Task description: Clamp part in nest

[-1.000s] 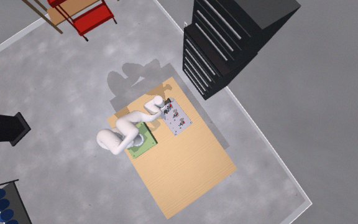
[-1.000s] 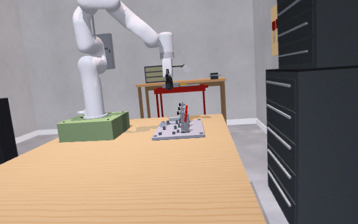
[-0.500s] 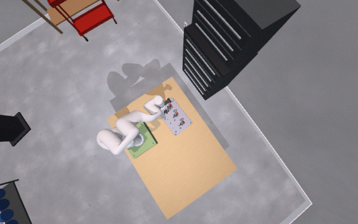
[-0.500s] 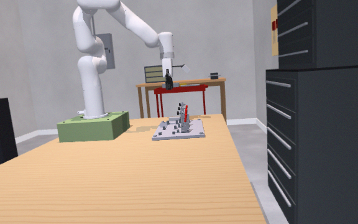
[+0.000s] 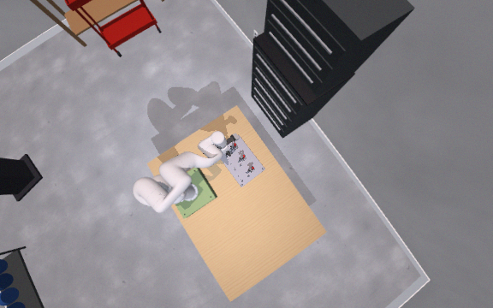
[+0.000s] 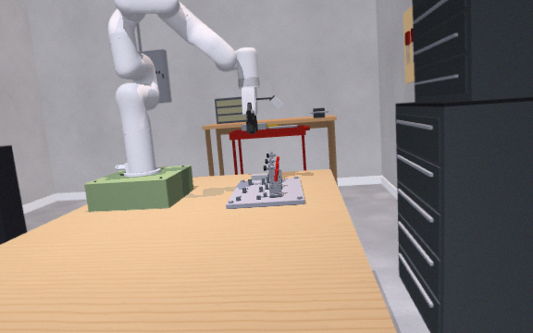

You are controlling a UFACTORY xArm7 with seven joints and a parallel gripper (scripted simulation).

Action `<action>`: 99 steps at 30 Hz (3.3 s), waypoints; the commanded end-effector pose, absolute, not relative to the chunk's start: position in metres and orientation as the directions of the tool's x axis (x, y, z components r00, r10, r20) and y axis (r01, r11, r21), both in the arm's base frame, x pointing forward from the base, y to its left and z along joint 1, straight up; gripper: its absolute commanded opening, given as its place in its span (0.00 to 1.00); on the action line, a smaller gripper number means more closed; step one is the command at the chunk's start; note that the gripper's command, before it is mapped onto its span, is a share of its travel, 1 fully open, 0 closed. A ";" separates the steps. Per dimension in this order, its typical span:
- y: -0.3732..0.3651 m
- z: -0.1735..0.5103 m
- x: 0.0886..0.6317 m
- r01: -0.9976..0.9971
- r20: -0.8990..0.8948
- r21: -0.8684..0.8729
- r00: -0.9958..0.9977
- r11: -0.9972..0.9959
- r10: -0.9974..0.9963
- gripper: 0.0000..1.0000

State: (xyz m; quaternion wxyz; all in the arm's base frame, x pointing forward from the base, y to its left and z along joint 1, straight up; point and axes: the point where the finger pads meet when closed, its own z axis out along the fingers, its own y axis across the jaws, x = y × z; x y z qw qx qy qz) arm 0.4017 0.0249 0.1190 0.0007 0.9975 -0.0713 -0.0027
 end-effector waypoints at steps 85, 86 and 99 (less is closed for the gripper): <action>0.184 0.120 0.427 -0.149 -0.001 0.001 0.989 -0.989 -0.149 1.00; 0.184 0.120 0.427 -0.160 -0.001 0.001 0.987 -0.987 -0.160 1.00; 0.184 0.120 0.427 -0.228 -0.001 0.001 0.974 -0.974 -0.228 1.00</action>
